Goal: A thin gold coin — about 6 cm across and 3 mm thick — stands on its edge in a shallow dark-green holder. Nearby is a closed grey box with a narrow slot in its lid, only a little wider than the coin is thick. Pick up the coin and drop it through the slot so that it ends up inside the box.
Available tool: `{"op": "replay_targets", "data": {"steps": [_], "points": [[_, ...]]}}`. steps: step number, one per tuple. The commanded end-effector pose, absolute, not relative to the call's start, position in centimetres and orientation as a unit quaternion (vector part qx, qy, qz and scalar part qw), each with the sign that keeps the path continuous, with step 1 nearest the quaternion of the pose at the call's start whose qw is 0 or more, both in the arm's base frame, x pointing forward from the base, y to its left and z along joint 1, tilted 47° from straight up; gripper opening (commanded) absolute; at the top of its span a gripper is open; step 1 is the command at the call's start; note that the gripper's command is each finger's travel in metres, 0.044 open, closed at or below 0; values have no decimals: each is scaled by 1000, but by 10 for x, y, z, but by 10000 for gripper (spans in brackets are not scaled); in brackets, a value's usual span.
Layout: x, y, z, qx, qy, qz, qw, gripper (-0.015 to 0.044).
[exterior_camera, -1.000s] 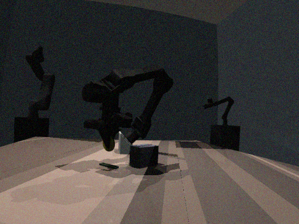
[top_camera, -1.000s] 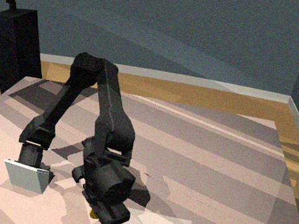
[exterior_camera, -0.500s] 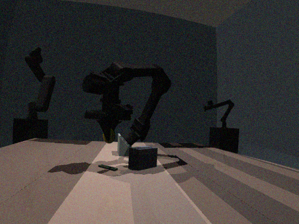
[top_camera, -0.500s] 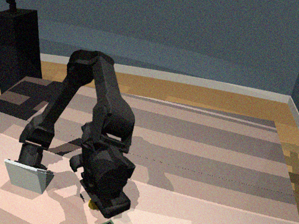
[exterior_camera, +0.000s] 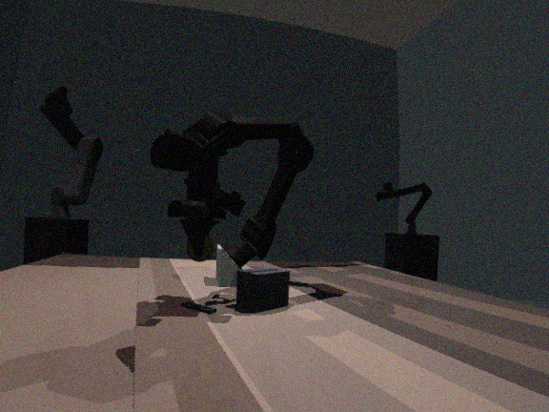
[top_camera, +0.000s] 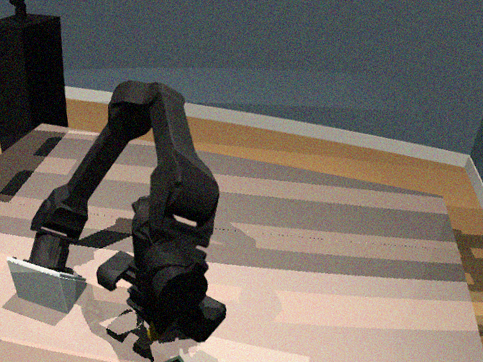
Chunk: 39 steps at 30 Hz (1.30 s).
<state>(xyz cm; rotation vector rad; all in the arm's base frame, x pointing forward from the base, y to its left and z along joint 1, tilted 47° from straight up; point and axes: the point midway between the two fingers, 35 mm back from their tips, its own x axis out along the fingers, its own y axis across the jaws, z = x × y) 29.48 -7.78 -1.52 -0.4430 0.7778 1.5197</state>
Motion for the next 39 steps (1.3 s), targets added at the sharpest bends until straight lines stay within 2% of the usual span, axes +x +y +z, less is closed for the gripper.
{"op": "replay_targets", "data": {"steps": [1,21,39], "points": [[296,-79,-16,-239,294,688,619,0],[299,-81,-18,-431,49,746,505,0],[296,-66,2,-438,40,747,499,0]]}}
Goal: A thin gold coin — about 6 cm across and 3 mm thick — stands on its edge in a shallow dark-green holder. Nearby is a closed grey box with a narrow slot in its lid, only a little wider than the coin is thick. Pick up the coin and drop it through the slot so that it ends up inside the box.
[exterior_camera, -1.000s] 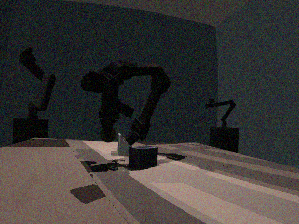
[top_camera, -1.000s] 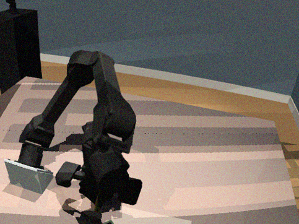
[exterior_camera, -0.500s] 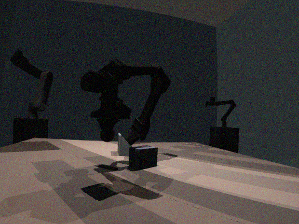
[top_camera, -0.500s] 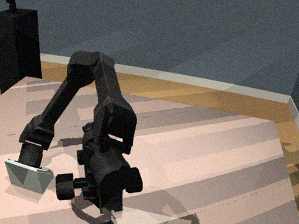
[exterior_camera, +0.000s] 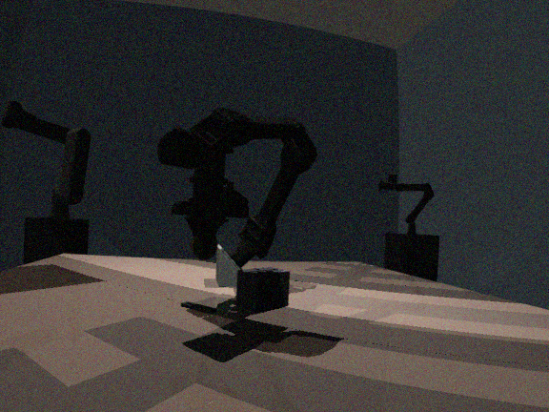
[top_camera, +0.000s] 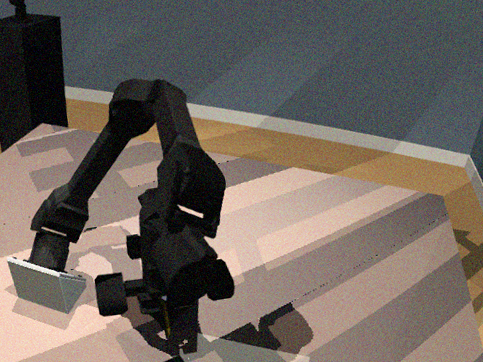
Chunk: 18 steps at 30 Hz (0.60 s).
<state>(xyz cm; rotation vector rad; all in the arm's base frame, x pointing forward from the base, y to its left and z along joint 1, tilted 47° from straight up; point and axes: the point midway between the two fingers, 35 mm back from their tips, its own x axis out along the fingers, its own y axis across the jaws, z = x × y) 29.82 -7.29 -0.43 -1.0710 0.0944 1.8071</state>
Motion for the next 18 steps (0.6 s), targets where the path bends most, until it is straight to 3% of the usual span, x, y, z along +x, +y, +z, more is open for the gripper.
{"op": "replay_targets", "data": {"steps": [1,18], "points": [[295,-64,4,-438,40,747,499,0],[285,-39,35,-432,49,746,504,0]]}}
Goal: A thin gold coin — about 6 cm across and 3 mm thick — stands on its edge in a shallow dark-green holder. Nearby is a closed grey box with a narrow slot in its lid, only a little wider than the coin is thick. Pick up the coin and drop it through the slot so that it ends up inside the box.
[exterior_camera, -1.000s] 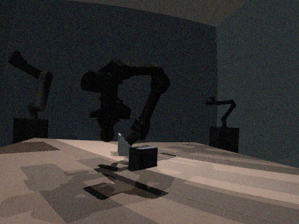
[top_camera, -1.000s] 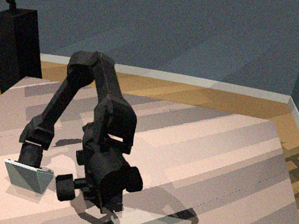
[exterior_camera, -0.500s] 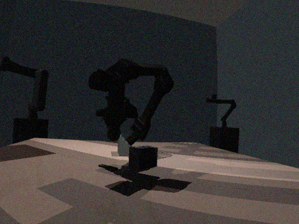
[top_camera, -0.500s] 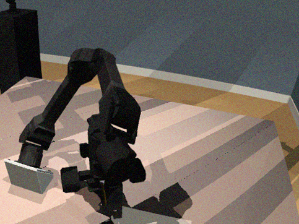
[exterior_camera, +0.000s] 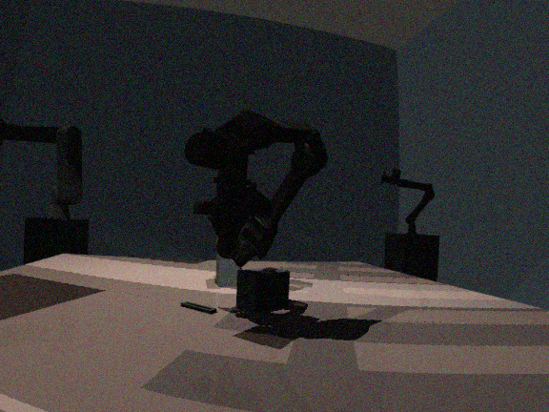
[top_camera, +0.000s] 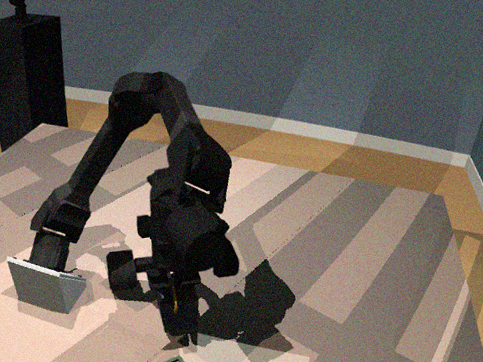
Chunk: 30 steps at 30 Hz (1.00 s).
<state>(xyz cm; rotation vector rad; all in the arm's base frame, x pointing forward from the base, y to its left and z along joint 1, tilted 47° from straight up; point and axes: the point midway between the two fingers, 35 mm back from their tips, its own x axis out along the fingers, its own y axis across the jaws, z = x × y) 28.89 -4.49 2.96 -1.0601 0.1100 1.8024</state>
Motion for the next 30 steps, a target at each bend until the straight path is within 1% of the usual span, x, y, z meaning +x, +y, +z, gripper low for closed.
{"op": "replay_targets", "data": {"steps": [1,30], "points": [[285,-37,36,-432,50,746,505,0],[257,8,81,-434,39,748,501,0]]}}
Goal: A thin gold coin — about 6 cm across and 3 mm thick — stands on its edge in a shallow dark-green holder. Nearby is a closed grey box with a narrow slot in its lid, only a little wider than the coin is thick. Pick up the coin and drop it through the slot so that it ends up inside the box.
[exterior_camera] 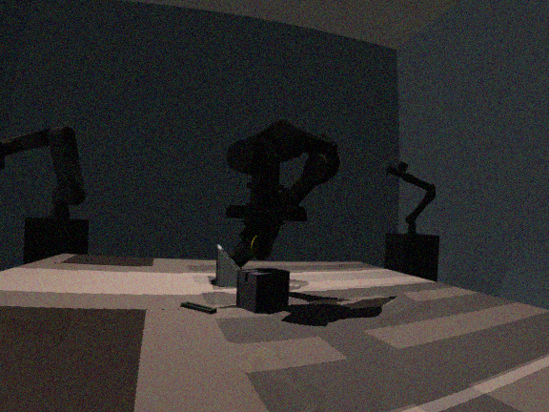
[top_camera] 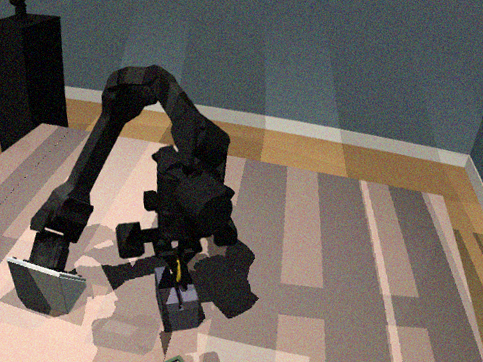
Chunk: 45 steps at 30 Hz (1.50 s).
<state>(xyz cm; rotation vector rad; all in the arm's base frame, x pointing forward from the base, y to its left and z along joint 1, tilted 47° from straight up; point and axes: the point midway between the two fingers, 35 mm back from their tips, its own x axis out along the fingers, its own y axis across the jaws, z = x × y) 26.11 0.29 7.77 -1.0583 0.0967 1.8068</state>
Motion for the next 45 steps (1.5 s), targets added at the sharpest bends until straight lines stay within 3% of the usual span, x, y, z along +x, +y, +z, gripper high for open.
{"op": "replay_targets", "data": {"steps": [1,45], "points": [[256,9,81,-434,39,748,501,0],[255,14,79,-435,46,747,501,0]]}}
